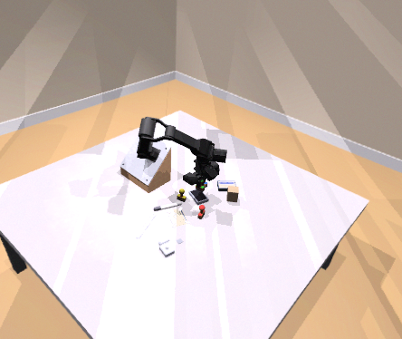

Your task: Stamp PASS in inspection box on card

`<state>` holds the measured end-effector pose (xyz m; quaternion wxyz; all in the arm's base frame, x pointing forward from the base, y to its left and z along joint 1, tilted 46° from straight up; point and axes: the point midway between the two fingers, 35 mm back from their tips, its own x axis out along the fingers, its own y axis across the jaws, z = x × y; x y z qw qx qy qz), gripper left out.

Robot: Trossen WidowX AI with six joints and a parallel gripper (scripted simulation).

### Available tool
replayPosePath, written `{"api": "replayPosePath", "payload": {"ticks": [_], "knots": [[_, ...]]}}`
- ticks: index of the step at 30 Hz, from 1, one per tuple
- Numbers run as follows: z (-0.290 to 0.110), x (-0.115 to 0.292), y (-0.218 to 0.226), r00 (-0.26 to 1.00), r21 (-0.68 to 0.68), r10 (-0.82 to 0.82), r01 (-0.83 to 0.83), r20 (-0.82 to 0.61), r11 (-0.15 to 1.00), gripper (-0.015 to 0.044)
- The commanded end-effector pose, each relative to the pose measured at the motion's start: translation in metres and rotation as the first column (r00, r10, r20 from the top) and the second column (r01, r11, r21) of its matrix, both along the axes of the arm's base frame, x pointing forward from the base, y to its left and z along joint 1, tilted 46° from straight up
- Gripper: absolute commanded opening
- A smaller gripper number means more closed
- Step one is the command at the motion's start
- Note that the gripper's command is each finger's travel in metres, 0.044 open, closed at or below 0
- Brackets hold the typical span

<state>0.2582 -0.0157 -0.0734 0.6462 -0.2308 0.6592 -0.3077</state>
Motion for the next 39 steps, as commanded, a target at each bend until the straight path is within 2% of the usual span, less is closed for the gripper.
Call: {"api": "replayPosePath", "payload": {"ticks": [1,39], "knots": [[-0.002,-0.002,-0.004,1.0,-0.006,0.002,-0.002,-0.005,1.0,0.0],[-0.019,-0.004,-0.022,1.0,-0.009,0.0,0.0,-0.003,1.0,0.0]]}}
